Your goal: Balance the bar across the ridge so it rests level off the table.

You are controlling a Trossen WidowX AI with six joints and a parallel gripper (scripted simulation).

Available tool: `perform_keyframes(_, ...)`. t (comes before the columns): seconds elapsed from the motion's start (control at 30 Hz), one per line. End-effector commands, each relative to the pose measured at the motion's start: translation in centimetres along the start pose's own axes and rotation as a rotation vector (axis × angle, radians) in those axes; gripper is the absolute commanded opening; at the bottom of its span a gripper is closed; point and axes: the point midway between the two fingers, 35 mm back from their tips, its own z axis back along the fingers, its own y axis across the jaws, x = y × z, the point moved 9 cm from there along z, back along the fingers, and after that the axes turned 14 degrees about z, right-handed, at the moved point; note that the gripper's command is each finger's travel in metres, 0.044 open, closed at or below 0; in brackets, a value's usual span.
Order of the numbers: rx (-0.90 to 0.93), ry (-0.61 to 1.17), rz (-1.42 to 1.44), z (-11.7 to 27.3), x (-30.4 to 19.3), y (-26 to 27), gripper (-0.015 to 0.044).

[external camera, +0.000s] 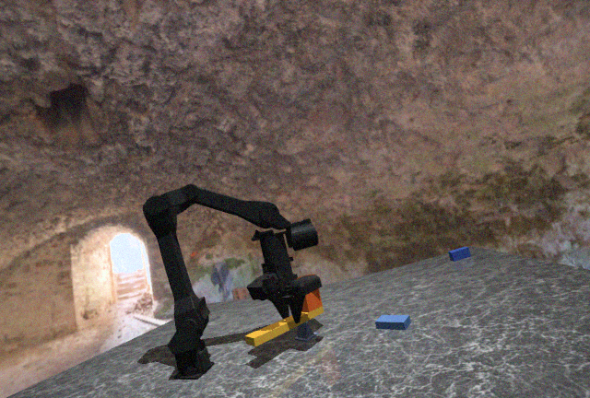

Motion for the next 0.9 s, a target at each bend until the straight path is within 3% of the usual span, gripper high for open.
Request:
perform_keyframes(0.0,0.0,-0.001,0.005,-0.19,0.03,-0.02,0.0)
perform_keyframes(0.87,0.0,-0.001,0.005,-0.4,0.07,-0.05,0.0)
